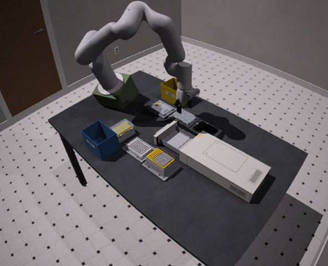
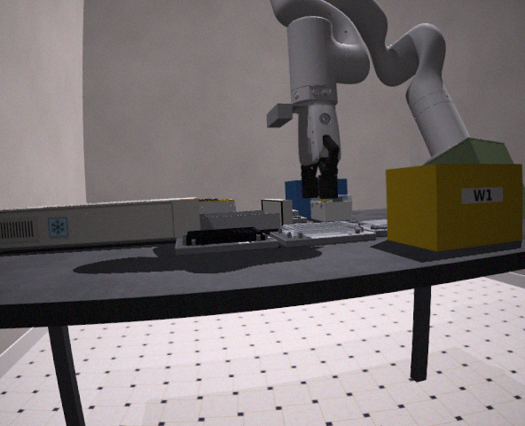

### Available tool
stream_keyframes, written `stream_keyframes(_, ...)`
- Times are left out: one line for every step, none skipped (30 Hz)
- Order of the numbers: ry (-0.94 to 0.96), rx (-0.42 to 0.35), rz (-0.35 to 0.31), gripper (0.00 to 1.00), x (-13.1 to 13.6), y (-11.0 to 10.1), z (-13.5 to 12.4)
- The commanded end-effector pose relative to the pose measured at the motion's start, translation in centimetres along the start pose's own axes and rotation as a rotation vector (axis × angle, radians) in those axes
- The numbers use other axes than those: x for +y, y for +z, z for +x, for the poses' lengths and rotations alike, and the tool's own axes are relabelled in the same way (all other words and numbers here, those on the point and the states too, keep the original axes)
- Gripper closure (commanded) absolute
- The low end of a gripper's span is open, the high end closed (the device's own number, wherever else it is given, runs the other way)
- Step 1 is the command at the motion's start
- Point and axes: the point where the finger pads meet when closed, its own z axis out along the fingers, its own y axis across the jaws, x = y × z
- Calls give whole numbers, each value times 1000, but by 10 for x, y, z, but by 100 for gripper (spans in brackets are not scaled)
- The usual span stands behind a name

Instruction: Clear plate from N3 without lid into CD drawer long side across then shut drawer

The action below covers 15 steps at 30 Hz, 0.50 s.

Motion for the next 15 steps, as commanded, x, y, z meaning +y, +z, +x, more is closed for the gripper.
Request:
stream_keyframes(0, 2, 1, 0, 0, 8, 1)
stream_keyframes(0, 2, 1, 0, 0, 9, 1)
stream_keyframes(0, 2, 1, 0, 0, 11, 1)
stream_keyframes(0, 2, 1, 0, 0, 13, 1)
stream_keyframes(0, 2, 1, 0, 0, 14, 1)
stream_keyframes(0, 2, 1, 0, 0, 16, 1)
stream_keyframes(0, 2, 1, 0, 0, 18, 1)
stream_keyframes(0, 2, 1, 0, 0, 18, 1)
stream_keyframes(0, 2, 1, 0, 0, 18, 1)
stream_keyframes(0, 2, 1, 0, 0, 19, 1)
stream_keyframes(0, 2, 1, 0, 0, 21, 1)
stream_keyframes(0, 2, 1, 0, 0, 23, 1)
stream_keyframes(0, 2, 1, 0, 0, 24, 1)
stream_keyframes(0, 2, 1, 0, 0, 26, 1)
stream_keyframes(0, 2, 1, 0, 0, 28, 1)
